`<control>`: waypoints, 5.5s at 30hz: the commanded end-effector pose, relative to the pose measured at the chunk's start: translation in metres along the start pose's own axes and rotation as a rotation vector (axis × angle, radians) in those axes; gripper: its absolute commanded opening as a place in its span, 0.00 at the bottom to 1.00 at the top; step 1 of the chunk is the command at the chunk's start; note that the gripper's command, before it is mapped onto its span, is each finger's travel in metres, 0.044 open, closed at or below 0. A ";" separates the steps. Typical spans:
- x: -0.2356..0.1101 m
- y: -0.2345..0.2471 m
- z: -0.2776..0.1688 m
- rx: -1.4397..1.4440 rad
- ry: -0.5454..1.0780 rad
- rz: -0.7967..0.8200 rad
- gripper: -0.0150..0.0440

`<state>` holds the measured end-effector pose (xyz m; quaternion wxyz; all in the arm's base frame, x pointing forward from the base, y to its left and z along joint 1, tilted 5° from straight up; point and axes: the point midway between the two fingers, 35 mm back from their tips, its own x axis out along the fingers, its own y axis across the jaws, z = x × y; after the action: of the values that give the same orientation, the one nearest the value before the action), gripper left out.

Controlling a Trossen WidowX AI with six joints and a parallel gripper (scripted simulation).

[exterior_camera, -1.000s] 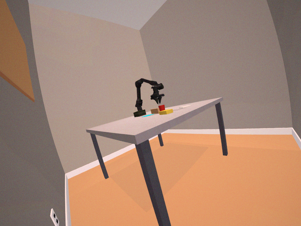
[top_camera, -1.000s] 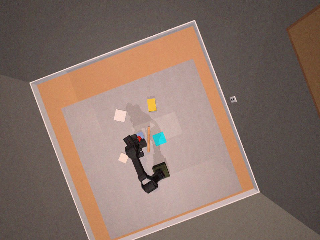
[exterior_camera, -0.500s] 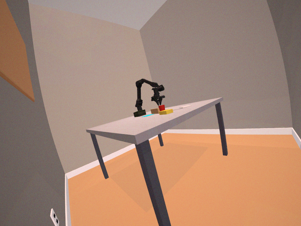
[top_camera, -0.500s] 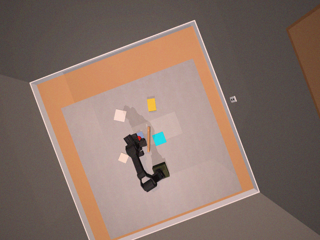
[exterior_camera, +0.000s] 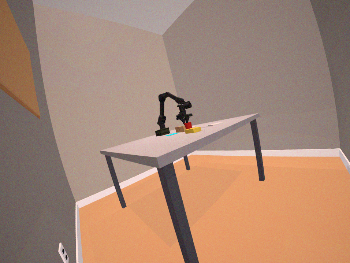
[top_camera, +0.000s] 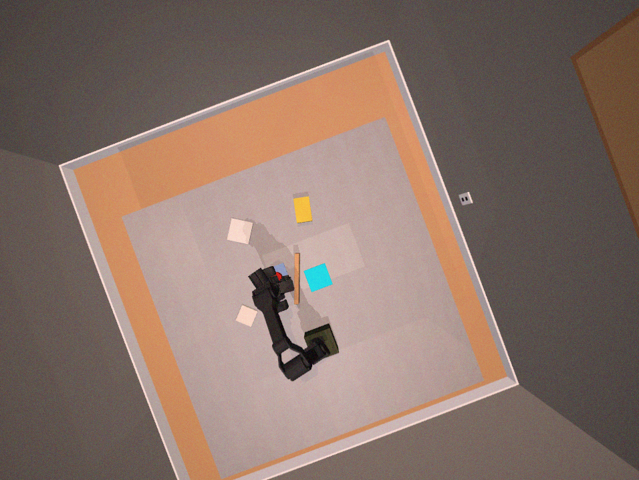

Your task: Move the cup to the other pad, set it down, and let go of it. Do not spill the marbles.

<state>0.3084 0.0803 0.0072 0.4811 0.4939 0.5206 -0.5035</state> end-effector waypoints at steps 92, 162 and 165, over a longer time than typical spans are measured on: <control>-0.065 -0.015 0.029 0.004 -0.001 -0.005 0.25; -0.070 -0.064 0.174 0.005 -0.014 -0.009 0.25; -0.071 -0.067 0.179 0.005 -0.015 -0.009 0.25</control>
<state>0.2498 -0.0941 0.0753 0.4815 0.4904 0.5180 -0.5092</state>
